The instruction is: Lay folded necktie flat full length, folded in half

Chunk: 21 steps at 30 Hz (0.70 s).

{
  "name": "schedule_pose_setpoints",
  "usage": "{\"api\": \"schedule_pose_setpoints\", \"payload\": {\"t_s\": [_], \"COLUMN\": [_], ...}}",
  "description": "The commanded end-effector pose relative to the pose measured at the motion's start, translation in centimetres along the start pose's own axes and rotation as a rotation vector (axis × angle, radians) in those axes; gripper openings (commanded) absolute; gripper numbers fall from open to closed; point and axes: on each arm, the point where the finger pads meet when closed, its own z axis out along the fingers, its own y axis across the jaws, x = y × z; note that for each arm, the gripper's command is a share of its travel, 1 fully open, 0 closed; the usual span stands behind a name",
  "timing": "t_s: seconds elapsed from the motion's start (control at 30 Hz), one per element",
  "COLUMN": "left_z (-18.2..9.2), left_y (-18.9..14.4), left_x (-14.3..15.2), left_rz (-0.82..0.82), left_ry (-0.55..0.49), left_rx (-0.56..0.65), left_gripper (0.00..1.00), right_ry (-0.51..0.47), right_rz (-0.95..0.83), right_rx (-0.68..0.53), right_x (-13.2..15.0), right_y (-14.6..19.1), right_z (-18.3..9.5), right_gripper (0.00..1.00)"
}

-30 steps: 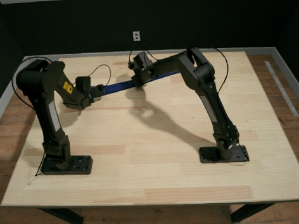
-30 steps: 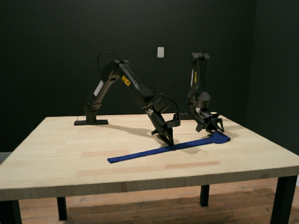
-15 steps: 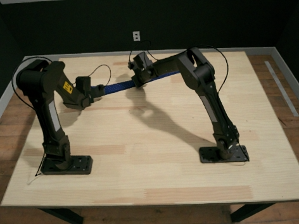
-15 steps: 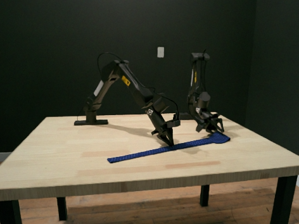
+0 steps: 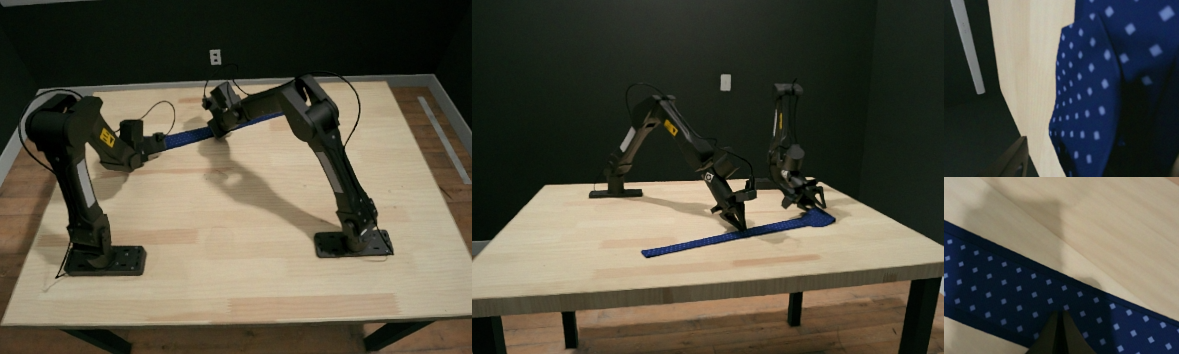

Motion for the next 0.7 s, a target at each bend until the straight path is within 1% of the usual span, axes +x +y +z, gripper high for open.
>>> {"api": "schedule_pose_setpoints", "payload": {"t_s": [0.0,0.57,0.67], "left_z": [0.53,0.54,0.54], "left_y": [0.91,1.05,1.03], "left_x": [-0.02,-0.06,-0.06], "left_rz": [-0.011,-0.011,-0.011], "left_ry": [0.005,0.005,0.005], "left_rx": [-0.006,-0.006,-0.006], "left_gripper": [0.43,0.43,0.40], "right_ry": [0.008,0.008,0.008], "right_rz": [-0.002,-0.002,-0.002], "right_rx": [-0.004,-0.004,-0.004], "right_x": [0.44,0.44,0.44], "right_y": [-0.03,-0.03,-0.03], "right_z": [0.19,0.19,0.19], "right_gripper": [0.04,0.04,0.04]}}
